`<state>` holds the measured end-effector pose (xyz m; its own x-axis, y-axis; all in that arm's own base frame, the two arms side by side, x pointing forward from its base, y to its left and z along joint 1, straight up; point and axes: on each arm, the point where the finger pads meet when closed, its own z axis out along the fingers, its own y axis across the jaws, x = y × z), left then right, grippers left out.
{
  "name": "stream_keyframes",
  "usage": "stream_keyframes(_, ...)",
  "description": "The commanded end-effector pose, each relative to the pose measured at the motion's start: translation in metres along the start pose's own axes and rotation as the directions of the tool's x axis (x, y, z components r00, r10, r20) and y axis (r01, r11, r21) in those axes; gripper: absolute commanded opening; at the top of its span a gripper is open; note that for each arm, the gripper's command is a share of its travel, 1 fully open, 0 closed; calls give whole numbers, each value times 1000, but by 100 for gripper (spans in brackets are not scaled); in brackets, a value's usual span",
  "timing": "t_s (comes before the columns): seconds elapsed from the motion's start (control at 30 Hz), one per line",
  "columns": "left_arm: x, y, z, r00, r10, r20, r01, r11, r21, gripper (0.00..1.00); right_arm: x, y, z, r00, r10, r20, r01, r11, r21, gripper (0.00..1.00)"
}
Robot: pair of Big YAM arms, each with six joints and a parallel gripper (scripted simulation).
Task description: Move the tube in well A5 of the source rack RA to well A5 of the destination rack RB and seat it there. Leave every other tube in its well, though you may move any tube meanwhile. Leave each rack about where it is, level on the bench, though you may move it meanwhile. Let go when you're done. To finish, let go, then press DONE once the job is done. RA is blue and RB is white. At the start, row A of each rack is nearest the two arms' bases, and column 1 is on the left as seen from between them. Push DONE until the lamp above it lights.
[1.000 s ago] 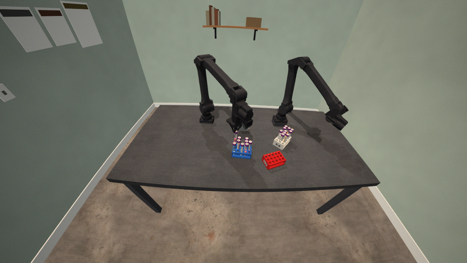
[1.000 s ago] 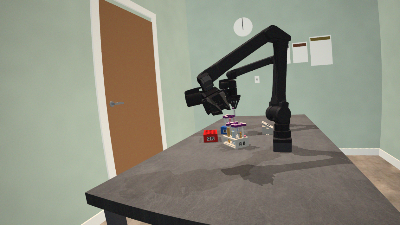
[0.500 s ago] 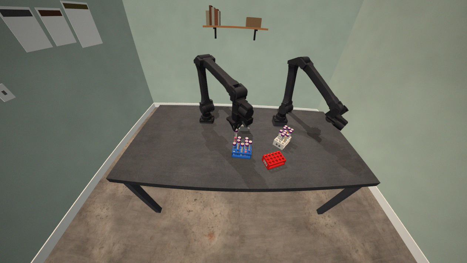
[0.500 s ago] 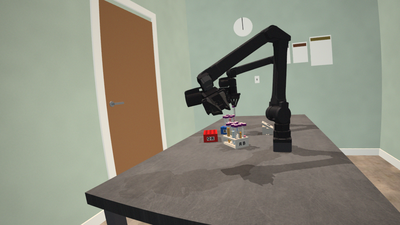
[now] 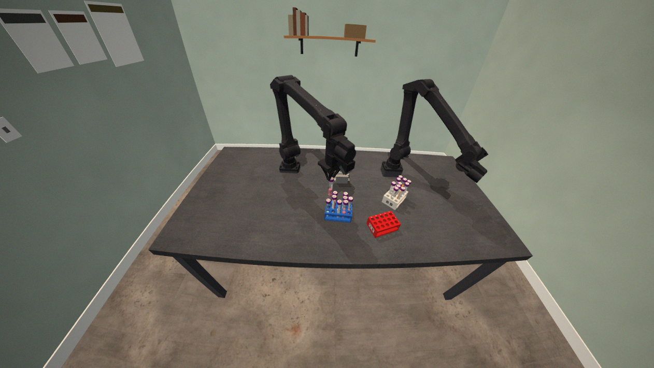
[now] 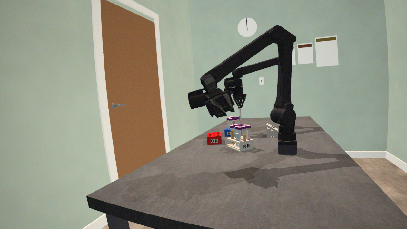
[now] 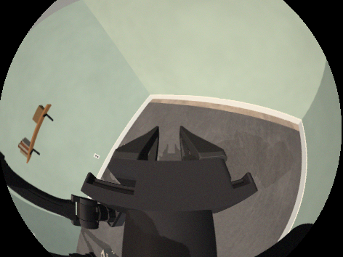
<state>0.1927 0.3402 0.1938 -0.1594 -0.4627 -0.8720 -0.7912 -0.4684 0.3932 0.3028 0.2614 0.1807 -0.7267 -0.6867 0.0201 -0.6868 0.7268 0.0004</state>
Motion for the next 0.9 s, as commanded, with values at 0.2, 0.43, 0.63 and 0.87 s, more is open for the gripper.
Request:
stream_keyframes(0.2, -12, -4, -3, 1000, -29, 3, 29, 1000, 9, 30, 10, 13, -15, 999, 8, 48, -8, 1000, 0, 0)
stream_keyframes(0.43, -12, -4, -3, 1000, -29, 3, 29, 1000, 9, 30, 17, 19, -14, 999, 8, 48, -8, 1000, 0, 0)
stream_keyframes(0.63, -12, -4, -3, 1000, -29, 3, 29, 1000, 9, 30, -18, 31, -22, 997, 8, 81, -8, 1000, -2, 0)
stream_keyframes(0.87, -12, -4, -3, 1000, -29, 3, 29, 1000, 9, 30, -28, 36, -20, 998, 20, 68, -19, 1000, -3, 0)
